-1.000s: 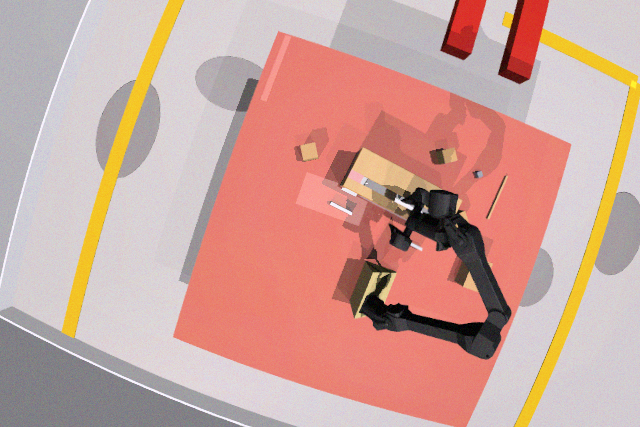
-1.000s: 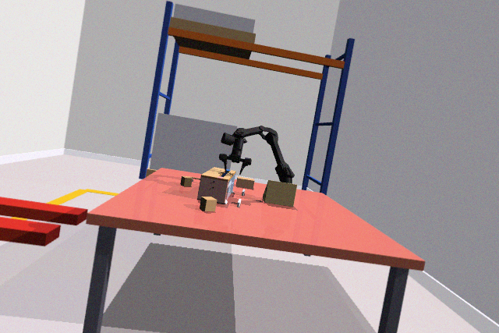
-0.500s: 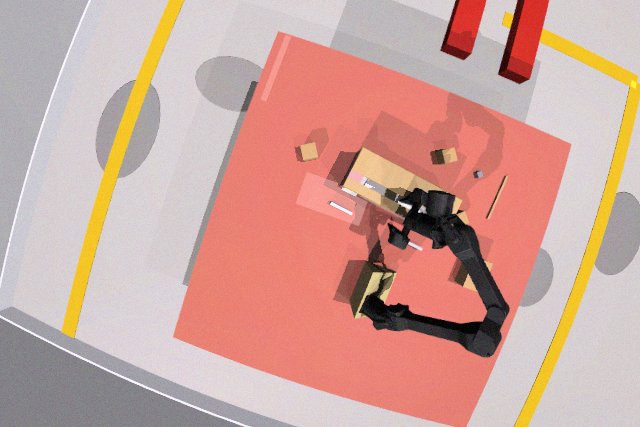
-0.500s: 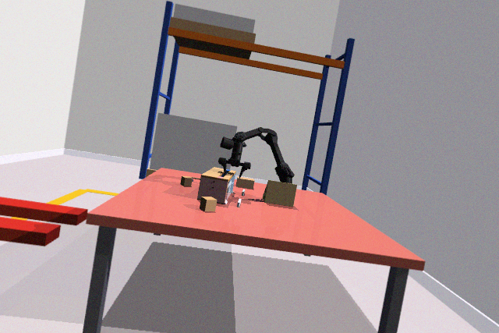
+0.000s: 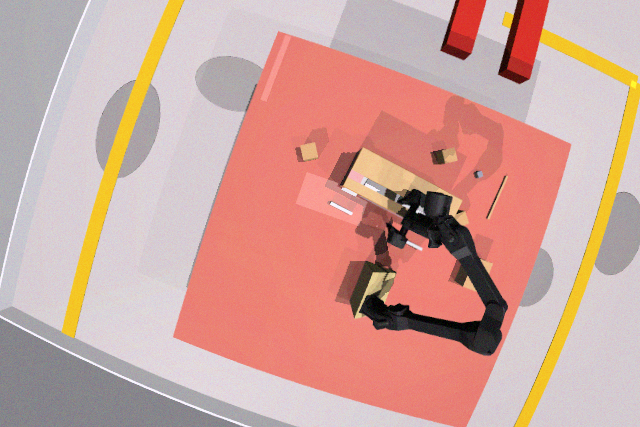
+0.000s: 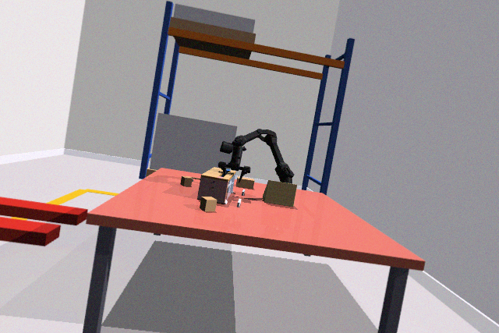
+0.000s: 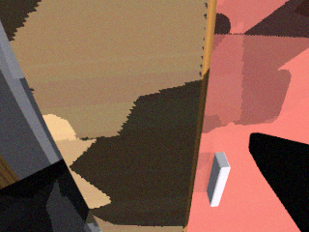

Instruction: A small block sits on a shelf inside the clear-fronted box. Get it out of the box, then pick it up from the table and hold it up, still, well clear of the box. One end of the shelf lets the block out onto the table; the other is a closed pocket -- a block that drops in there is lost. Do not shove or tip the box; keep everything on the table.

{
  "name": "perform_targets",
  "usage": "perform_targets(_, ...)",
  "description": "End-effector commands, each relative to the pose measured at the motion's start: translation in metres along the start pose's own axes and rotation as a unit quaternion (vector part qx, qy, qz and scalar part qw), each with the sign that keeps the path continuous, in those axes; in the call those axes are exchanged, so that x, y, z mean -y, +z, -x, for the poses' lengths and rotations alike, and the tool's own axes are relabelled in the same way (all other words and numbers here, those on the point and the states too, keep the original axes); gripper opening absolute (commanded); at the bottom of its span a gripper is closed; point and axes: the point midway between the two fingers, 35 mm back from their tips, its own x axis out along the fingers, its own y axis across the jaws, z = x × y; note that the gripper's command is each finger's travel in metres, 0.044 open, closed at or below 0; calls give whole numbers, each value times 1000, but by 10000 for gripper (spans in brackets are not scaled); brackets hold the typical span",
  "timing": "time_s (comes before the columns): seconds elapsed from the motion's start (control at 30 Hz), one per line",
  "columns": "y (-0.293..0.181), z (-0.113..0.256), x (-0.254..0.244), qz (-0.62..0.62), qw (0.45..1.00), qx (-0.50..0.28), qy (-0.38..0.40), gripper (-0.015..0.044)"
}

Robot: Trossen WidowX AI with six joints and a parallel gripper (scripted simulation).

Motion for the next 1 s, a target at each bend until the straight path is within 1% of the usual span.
perform_targets(0.0, -1, 1, 0, 0, 1000, 0, 0, 400)
perform_targets(0.97, -49, -17, 0, 0, 1000, -1, 0, 400)
